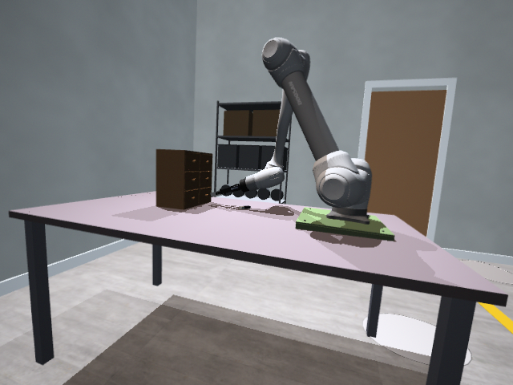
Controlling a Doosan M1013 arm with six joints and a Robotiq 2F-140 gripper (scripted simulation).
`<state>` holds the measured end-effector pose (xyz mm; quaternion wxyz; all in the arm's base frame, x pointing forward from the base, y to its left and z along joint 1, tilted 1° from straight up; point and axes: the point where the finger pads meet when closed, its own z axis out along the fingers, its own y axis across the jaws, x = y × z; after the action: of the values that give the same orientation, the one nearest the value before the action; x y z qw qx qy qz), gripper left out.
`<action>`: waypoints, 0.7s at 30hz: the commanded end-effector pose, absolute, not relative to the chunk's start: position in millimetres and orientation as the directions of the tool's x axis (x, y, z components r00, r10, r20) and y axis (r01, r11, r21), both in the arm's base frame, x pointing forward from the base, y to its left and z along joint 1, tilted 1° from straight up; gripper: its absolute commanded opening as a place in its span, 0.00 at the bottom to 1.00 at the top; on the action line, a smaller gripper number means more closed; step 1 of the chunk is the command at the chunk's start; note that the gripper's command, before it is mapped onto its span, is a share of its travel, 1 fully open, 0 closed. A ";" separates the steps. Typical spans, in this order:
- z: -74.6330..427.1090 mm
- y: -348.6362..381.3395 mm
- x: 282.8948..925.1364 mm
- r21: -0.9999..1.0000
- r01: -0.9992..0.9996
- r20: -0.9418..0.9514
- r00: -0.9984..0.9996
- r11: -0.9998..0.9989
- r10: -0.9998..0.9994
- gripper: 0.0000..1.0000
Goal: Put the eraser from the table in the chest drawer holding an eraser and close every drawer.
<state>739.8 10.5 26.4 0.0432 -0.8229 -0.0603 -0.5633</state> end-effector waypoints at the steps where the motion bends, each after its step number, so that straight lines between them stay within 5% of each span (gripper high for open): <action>1: 19.1 11.2 744.7 -0.003 0.148 0.933 0.358 -0.989 0.051 0.20; 21: 16.7 11.4 746.1 -0.003 0.148 0.933 0.358 -0.989 0.051 0.20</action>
<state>746.1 11.4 16.6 0.0432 -0.8228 -0.0603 -0.5634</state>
